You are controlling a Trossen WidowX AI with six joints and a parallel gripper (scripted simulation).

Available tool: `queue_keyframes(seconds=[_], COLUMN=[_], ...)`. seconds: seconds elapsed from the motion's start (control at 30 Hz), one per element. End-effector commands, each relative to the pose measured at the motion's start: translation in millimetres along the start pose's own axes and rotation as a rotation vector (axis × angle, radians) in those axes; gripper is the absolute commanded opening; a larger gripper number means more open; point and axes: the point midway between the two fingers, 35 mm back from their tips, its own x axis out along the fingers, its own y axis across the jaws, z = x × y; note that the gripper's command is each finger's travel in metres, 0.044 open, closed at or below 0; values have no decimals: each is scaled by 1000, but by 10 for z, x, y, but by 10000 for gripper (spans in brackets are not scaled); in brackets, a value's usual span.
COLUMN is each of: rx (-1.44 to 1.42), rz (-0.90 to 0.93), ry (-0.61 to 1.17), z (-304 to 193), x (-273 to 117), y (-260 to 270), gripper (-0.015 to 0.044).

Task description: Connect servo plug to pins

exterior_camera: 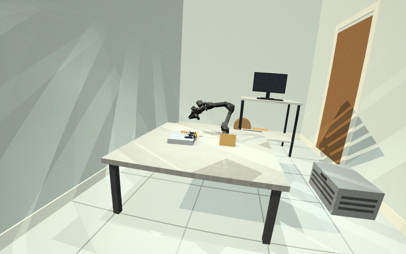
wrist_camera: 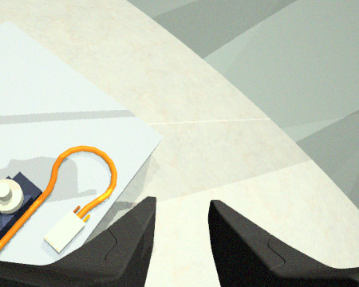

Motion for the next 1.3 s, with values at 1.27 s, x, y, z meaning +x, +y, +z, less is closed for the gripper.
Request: queue_keyframes(seconds=[1.27], rx=[-1223], rz=[556], ry=[173], z=[-157], x=[511], y=[431], gripper=[115])
